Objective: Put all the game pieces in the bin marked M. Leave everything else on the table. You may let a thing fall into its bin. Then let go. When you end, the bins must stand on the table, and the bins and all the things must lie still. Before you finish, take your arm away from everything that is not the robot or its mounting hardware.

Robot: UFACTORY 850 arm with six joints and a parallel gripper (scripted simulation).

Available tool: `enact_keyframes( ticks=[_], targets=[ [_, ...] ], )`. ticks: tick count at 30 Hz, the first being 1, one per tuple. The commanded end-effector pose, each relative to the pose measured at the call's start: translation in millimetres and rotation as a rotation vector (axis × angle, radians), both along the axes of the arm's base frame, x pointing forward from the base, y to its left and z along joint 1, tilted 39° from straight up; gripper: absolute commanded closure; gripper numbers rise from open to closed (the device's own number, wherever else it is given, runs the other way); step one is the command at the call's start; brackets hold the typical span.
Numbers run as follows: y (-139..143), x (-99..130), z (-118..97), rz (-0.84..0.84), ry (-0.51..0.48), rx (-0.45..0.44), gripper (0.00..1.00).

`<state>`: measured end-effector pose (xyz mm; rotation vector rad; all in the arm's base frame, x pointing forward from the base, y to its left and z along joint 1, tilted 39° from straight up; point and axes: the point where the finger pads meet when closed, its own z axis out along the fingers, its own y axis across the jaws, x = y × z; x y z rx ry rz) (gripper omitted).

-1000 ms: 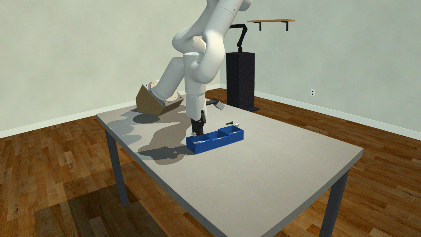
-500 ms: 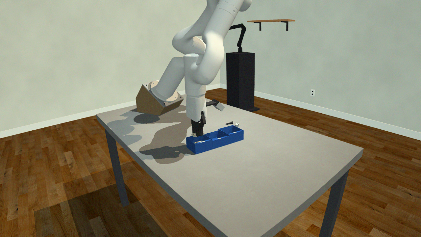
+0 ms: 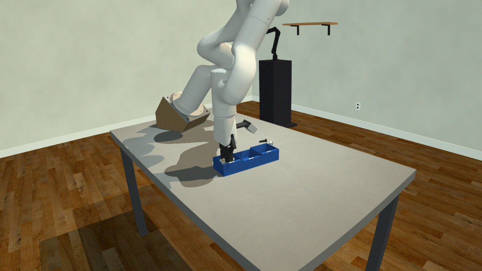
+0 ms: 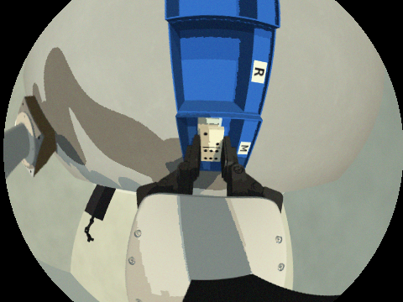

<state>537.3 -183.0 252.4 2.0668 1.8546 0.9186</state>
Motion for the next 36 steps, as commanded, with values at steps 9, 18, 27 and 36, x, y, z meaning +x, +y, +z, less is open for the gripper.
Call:
enact_keyframes(
  ticks=[9,18,27,36],
  targets=[
    [1.6,3.0,-4.3,-0.001,-0.002,-0.001,1.0],
    [1.9,2.7,-4.5,-0.001,-0.003,-0.001,0.69],
    [1.8,2.7,-4.5,-0.001,-0.003,-0.001,0.69],
    [1.2,1.1,-2.4,-0.001,-0.003,-0.001,0.69]
  ],
)
